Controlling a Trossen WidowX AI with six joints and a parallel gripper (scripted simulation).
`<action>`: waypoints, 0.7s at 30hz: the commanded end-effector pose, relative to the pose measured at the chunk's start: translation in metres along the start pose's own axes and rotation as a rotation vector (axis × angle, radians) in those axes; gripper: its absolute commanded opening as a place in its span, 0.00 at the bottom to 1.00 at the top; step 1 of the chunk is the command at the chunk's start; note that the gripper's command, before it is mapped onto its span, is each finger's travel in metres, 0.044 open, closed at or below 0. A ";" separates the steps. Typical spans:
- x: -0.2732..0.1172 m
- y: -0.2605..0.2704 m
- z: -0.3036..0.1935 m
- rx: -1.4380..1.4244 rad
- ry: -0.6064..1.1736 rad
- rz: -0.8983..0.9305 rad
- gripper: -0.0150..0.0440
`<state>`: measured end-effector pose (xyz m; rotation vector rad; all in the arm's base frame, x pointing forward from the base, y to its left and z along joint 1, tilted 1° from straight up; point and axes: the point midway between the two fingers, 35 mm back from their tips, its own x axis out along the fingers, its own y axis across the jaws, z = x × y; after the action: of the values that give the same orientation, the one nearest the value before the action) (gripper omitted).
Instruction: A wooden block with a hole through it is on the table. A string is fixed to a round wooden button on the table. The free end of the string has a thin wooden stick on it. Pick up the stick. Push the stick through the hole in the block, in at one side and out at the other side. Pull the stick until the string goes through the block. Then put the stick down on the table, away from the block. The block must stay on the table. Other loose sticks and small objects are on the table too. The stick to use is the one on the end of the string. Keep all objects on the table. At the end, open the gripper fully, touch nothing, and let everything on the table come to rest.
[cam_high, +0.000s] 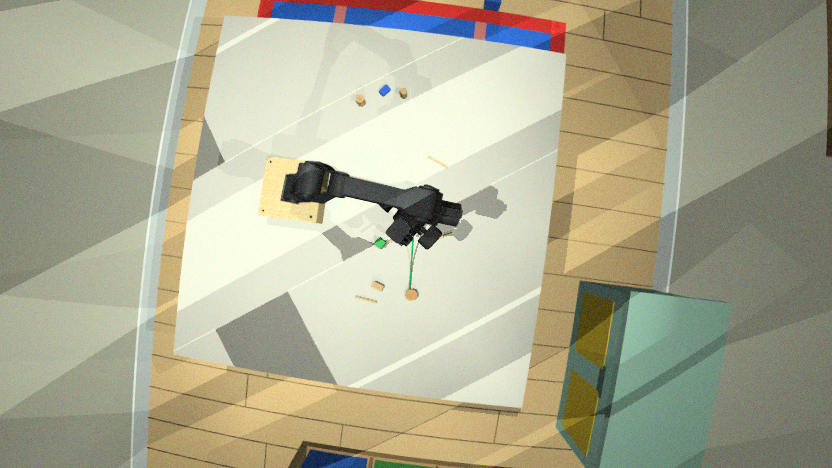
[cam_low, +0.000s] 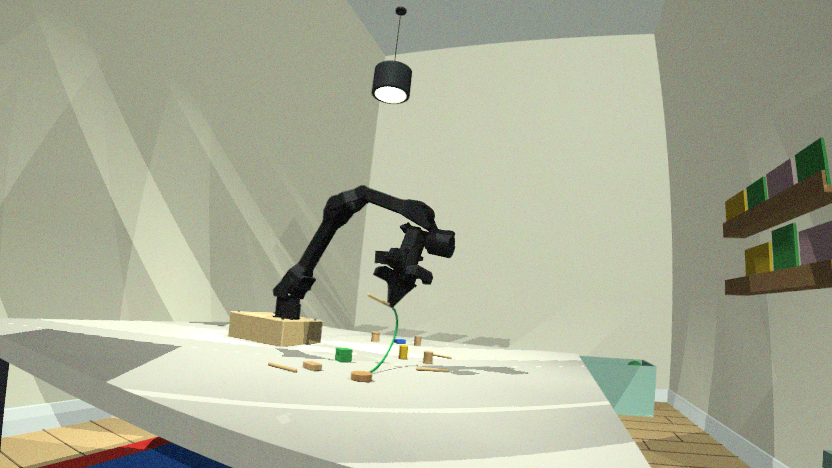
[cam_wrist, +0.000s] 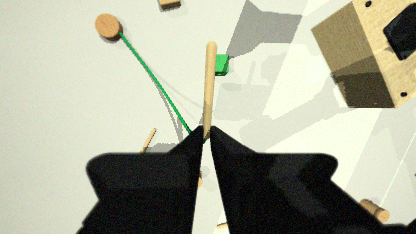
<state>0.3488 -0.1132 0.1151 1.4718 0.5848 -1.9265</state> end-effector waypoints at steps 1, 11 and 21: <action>-0.001 0.002 -0.001 -0.043 -0.005 0.016 0.25; 0.004 0.001 -0.001 -0.020 0.015 0.003 0.25; 0.017 0.004 -0.003 -0.022 0.061 -0.004 0.25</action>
<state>0.3507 -0.1174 0.1024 1.5087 0.6184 -1.8884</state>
